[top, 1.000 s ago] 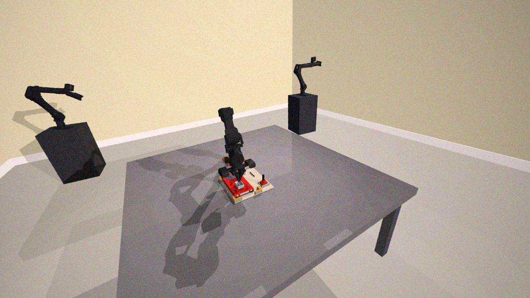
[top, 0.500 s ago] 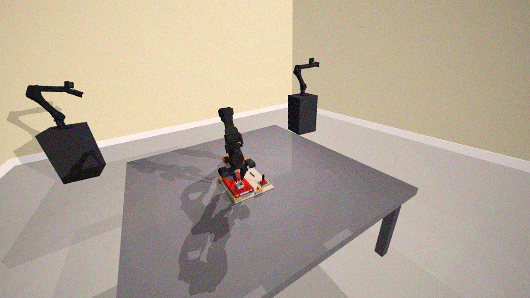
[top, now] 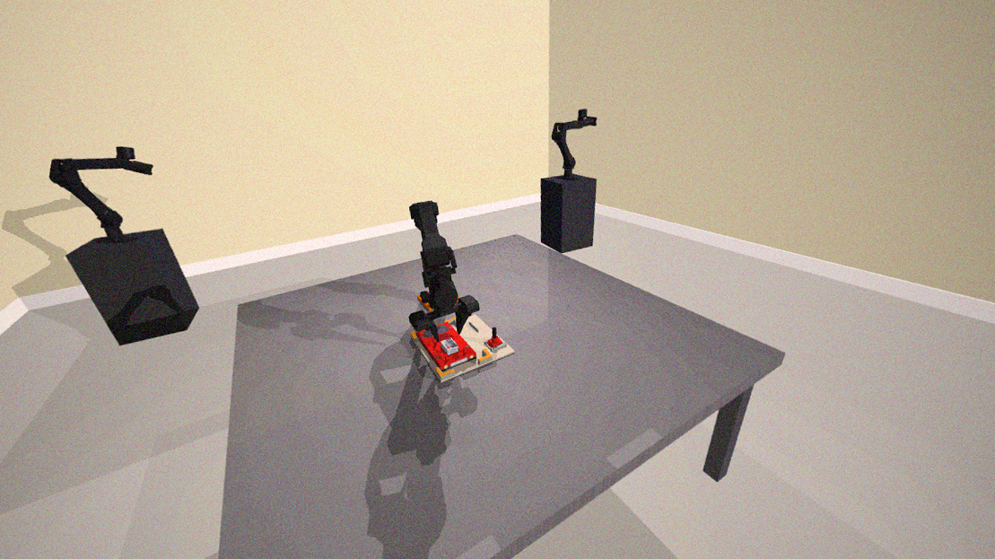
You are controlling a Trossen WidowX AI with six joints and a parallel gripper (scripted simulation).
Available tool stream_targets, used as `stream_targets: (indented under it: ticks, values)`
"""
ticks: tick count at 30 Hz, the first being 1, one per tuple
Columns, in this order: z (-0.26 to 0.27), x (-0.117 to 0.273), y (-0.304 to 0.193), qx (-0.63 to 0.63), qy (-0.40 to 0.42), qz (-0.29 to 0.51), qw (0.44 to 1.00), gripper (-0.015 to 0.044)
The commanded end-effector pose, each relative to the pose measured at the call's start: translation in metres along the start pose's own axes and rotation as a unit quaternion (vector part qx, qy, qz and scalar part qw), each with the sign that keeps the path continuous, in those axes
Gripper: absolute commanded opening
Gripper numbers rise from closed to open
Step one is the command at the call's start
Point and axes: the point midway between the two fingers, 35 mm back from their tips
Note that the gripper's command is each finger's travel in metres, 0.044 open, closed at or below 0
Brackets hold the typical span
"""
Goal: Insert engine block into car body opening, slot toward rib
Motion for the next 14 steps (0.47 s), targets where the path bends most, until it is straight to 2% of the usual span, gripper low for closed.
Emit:
stream_targets:
  ticks: [1, 5, 10, 14]
  values:
    - [0.002, 0.037, -0.005, -0.001, 0.004, 0.009, 1.000, 0.0310]
    - [0.000, 0.080, -0.001, -0.001, 0.004, 0.009, 1.000, 0.0310]
    - [0.001, 0.082, -0.003, -0.001, 0.004, 0.009, 1.000, 0.0310]
    - [0.001, 0.082, -0.003, -0.001, 0.004, 0.009, 1.000, 0.0415]
Point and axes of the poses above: the point midway between the two fingers, 35 mm back from their tips, its own x axis back along the fingers, its own z axis across the jaws, y = z × x, and after that the axes turned 8 degrees about x, right-handed
